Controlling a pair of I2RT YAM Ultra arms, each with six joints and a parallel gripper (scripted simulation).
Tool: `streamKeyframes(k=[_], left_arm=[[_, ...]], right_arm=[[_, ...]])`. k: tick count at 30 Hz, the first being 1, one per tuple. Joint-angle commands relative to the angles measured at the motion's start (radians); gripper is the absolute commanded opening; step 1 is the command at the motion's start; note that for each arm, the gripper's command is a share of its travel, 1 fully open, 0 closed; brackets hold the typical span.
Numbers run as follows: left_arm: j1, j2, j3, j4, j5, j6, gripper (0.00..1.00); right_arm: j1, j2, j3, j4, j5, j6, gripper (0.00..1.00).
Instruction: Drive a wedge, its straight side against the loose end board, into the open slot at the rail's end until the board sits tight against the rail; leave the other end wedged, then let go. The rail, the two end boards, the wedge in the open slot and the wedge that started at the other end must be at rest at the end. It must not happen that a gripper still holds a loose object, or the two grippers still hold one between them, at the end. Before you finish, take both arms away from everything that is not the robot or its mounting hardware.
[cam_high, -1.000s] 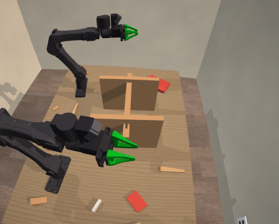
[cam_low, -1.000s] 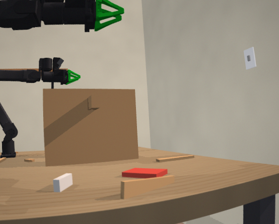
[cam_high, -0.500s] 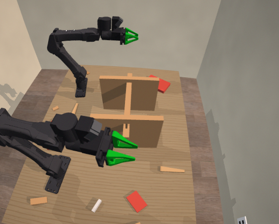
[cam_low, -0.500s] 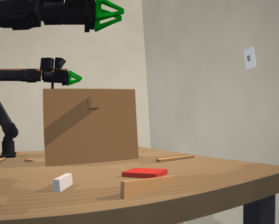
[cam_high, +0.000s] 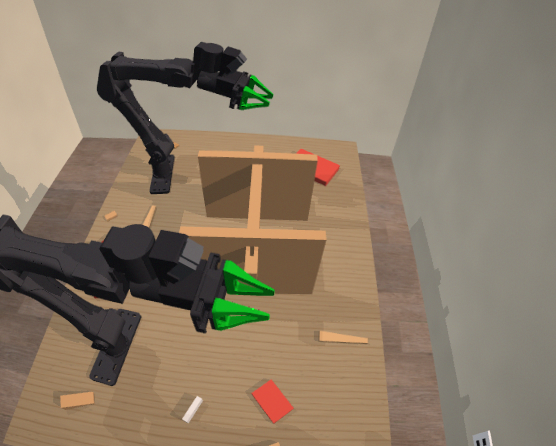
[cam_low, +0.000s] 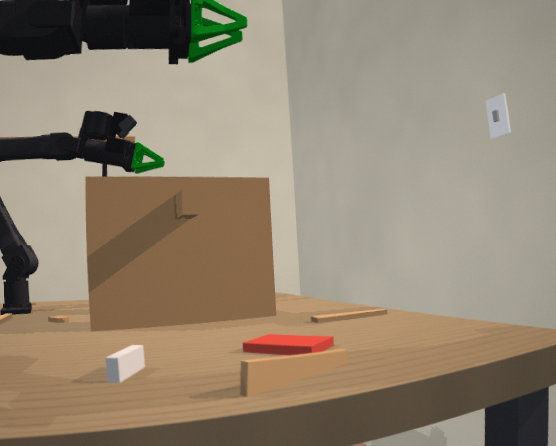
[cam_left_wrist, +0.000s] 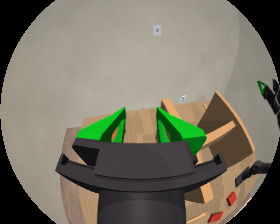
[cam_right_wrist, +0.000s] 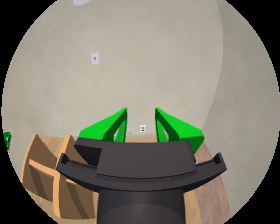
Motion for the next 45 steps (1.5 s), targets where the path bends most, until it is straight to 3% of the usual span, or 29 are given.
streamKeyframes(k=[1, 4, 45], left_arm=[[-0.048, -0.024, 0.041, -0.045, 0.003, 0.010, 0.42], [-0.106, 0.028, 0.042, -0.082, 0.012, 0.018, 0.42], [-0.803, 0.071, 0.115, -0.522, 0.002, 0.085, 0.42]], right_arm=[[0.004, -0.003, 0.039, 0.004, 0.004, -0.008, 0.39], [0.004, -0.003, 0.039, 0.004, 0.004, -0.008, 0.39], [0.004, -0.003, 0.039, 0.004, 0.004, -0.008, 0.39]])
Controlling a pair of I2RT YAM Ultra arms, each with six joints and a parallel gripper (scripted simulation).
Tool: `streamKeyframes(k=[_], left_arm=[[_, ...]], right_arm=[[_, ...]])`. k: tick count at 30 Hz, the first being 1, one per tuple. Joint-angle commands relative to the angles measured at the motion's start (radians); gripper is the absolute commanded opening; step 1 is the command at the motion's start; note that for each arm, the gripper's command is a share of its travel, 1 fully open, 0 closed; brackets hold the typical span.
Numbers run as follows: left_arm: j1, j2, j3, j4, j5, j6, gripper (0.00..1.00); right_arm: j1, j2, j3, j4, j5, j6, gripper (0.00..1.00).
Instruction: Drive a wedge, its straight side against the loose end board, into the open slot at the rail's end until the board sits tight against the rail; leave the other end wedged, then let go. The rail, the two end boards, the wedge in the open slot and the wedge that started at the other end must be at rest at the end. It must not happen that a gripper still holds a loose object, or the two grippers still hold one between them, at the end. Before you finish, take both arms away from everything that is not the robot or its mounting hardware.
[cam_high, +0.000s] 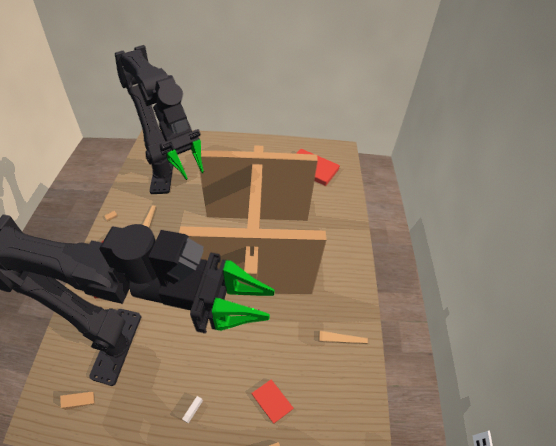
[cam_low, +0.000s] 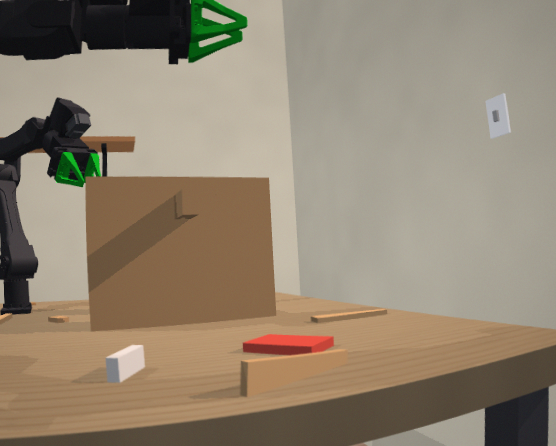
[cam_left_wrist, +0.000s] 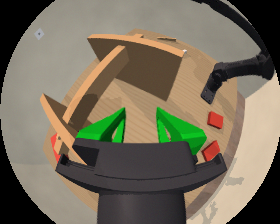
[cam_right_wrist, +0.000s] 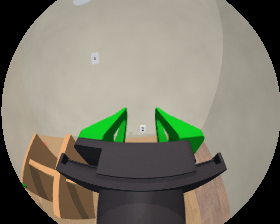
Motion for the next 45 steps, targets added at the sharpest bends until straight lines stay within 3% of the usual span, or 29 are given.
streamKeyframes(k=[1, 9, 11, 22, 45], left_arm=[[-0.061, 0.013, 0.037, -0.069, 0.001, 0.015, 0.42], [-0.181, 0.028, 0.050, -0.145, 0.011, 0.025, 0.42], [-0.194, 0.062, -0.014, -0.182, -0.016, 0.022, 0.42], [-0.301, 0.104, -0.046, -0.198, -0.002, 0.022, 0.42], [-0.548, 0.306, -0.214, -0.374, 0.004, 0.063, 0.42]], right_arm=[[0.004, -0.003, 0.039, 0.004, 0.004, -0.008, 0.39], [0.004, -0.003, 0.039, 0.004, 0.004, -0.008, 0.39], [0.004, -0.003, 0.039, 0.004, 0.004, -0.008, 0.39], [0.004, -0.003, 0.039, 0.004, 0.004, -0.008, 0.39], [0.004, -0.003, 0.039, 0.004, 0.004, -0.008, 0.39]])
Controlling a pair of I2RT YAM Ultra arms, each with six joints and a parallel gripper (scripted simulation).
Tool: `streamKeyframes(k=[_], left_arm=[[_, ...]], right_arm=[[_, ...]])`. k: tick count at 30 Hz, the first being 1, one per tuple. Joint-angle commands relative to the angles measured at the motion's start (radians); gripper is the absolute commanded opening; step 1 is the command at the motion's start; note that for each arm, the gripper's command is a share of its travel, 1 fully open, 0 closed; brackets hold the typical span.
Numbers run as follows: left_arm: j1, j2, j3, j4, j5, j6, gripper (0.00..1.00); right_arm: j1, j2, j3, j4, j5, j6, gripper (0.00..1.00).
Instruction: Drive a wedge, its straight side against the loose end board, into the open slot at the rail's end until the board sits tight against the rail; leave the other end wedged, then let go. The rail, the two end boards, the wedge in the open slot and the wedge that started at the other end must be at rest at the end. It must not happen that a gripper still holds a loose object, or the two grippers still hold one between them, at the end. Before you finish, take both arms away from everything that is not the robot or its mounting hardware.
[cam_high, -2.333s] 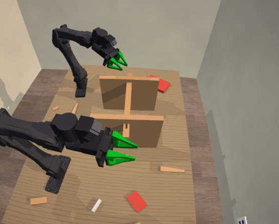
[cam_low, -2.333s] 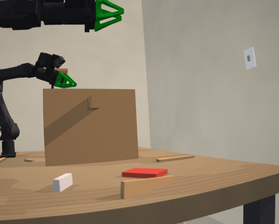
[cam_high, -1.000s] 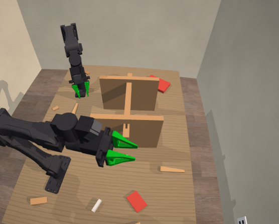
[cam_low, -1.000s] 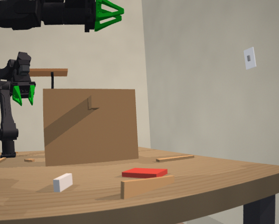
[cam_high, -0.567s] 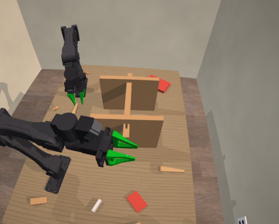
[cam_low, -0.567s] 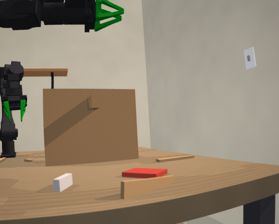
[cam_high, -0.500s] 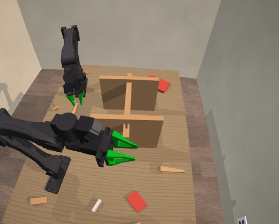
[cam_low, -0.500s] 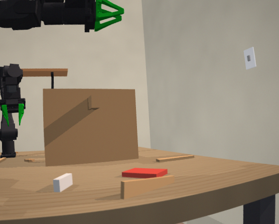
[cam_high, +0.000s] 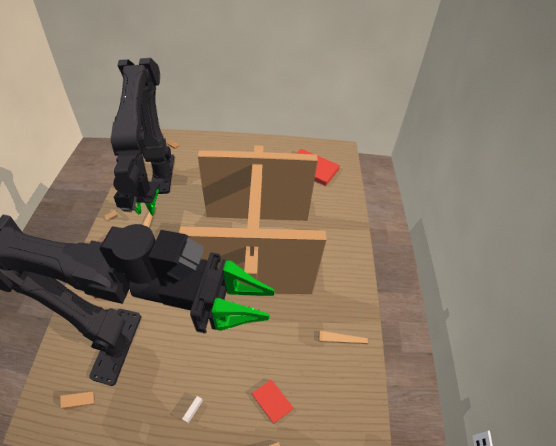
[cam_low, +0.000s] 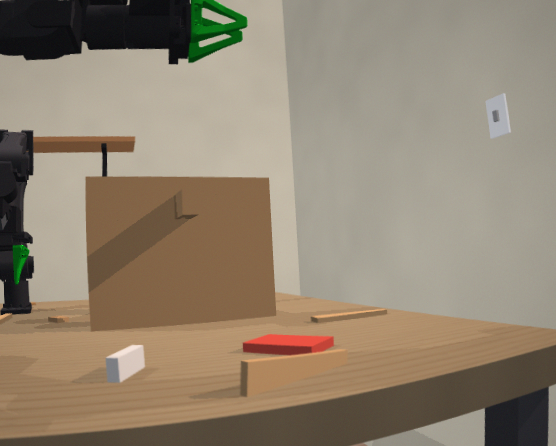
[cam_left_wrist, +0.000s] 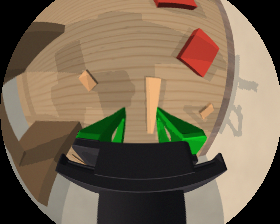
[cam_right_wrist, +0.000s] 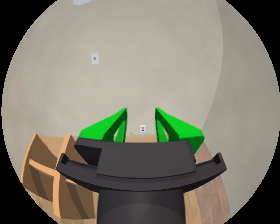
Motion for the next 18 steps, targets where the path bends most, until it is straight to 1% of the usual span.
streamKeyframes(k=[1, 5, 7, 8, 10, 11, 13, 18], left_arm=[[-0.043, 0.040, -0.030, -0.053, -0.002, 0.012, 0.42], [-0.073, 0.043, -0.032, -0.038, -0.006, 0.007, 0.42], [-0.065, 0.005, -0.004, -0.016, -0.009, -0.004, 0.42], [-0.073, 0.065, -0.059, -0.024, 0.010, 0.002, 0.42], [-0.073, 0.065, -0.059, -0.024, 0.010, 0.002, 0.42], [-0.067, 0.044, -0.017, -0.036, 0.010, 0.002, 0.42], [-0.071, 0.011, -0.009, -0.022, 0.011, 0.002, 0.42], [-0.072, 0.023, -0.008, -0.022, 0.010, 0.002, 0.42]], right_arm=[[0.004, -0.003, 0.039, 0.004, 0.004, -0.008, 0.39], [0.004, -0.003, 0.039, 0.004, 0.004, -0.008, 0.39], [0.004, -0.003, 0.039, 0.004, 0.004, -0.008, 0.39], [0.004, -0.003, 0.039, 0.004, 0.004, -0.008, 0.39], [0.004, -0.003, 0.039, 0.004, 0.004, -0.008, 0.39], [0.004, -0.003, 0.039, 0.004, 0.004, -0.008, 0.39], [0.004, -0.003, 0.039, 0.004, 0.004, -0.008, 0.39], [0.004, -0.003, 0.039, 0.004, 0.004, -0.008, 0.39]])
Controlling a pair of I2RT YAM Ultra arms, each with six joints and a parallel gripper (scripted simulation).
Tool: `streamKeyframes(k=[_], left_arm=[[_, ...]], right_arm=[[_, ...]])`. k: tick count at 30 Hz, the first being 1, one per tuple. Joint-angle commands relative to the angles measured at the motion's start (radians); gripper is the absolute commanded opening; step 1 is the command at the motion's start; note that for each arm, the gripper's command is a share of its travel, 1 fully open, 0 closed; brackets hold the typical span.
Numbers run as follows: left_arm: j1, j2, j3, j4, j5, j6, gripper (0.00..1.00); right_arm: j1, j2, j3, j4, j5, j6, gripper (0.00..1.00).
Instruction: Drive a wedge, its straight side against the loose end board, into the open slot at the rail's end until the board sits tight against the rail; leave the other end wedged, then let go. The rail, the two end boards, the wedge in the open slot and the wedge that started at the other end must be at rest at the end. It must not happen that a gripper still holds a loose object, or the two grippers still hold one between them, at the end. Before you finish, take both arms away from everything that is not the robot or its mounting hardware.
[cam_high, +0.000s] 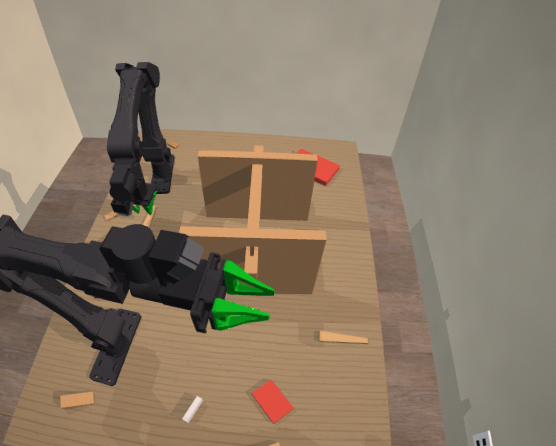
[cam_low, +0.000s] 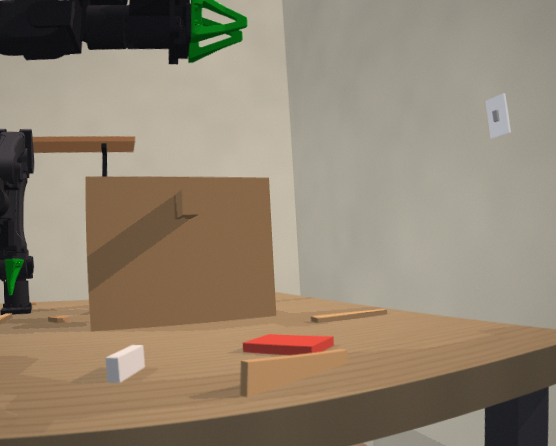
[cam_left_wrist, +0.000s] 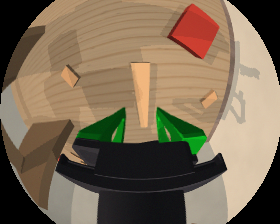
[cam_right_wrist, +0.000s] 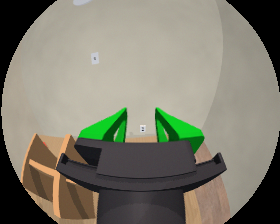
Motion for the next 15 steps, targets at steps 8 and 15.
streamKeyframes(k=[8, 15], left_arm=[[0.008, 0.001, 0.013, 0.014, 0.007, 0.004, 0.42], [0.012, 0.022, -0.045, 0.081, 0.008, 0.006, 0.42]], right_arm=[[0.004, -0.003, 0.039, 0.004, 0.004, -0.008, 0.39], [0.004, -0.003, 0.039, 0.004, 0.004, -0.008, 0.39]])
